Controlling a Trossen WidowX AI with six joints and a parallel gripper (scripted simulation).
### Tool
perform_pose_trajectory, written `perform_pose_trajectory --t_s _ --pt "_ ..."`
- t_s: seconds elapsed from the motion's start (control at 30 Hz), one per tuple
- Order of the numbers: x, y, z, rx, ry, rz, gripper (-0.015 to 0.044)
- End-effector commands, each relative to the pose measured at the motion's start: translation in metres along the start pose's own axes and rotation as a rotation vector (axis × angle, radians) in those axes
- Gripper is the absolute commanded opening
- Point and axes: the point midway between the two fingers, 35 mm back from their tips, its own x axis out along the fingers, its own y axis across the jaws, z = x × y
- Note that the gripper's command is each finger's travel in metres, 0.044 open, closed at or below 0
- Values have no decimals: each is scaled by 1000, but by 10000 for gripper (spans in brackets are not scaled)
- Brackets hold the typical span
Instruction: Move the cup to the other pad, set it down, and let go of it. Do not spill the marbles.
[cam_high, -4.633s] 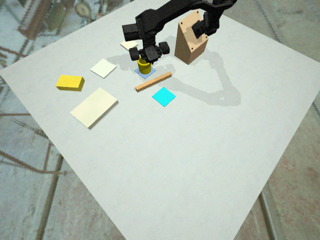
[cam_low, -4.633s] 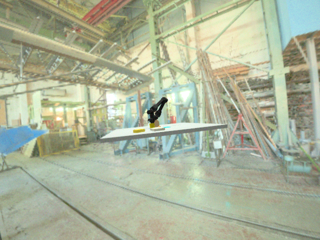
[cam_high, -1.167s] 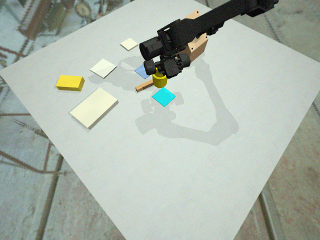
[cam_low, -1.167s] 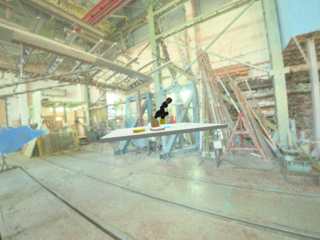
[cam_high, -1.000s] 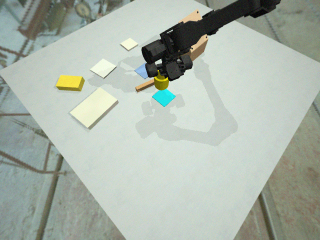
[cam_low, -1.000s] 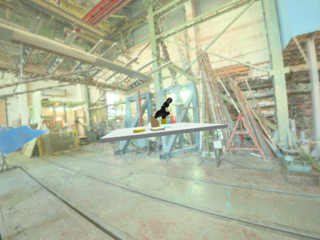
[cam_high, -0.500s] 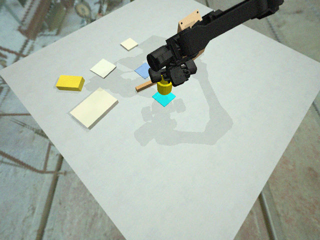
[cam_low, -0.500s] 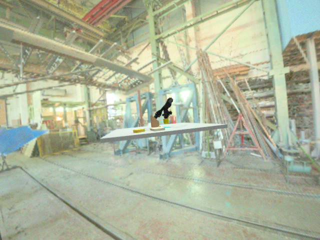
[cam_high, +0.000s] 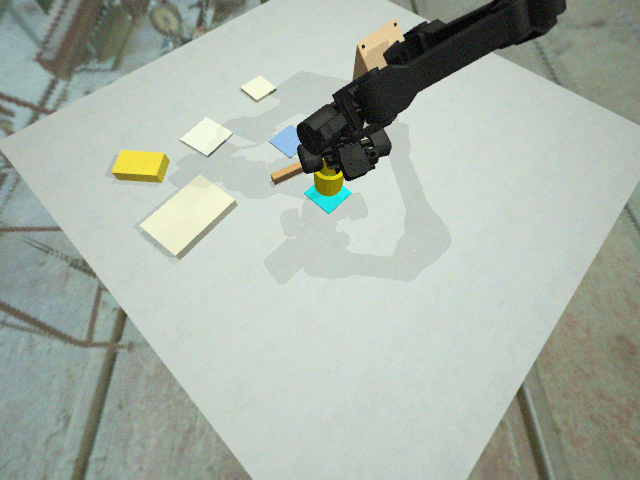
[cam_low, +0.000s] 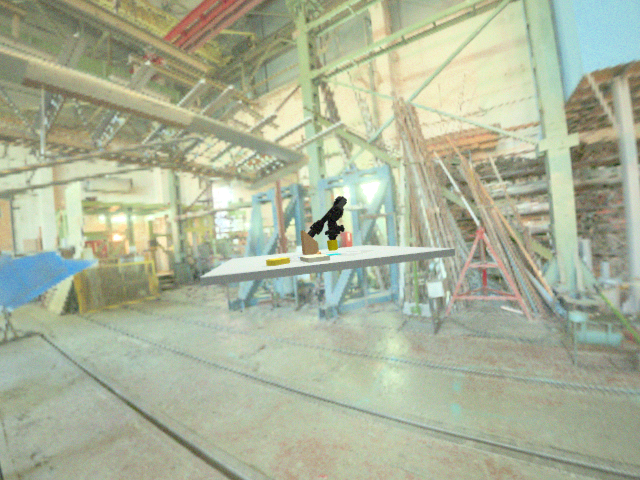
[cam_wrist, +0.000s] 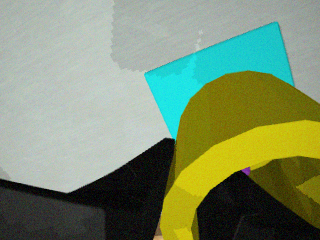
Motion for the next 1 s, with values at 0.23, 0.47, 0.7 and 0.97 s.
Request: perform_pose_trajectory --t_s 0.23,0.47,0.7,0.97 --pt "18 2 0 6 -5 6 0" --pt "20 1 0 0 -1 2 0" --pt "20 1 0 0 -1 2 0" --pt "20 1 0 0 -1 2 105"
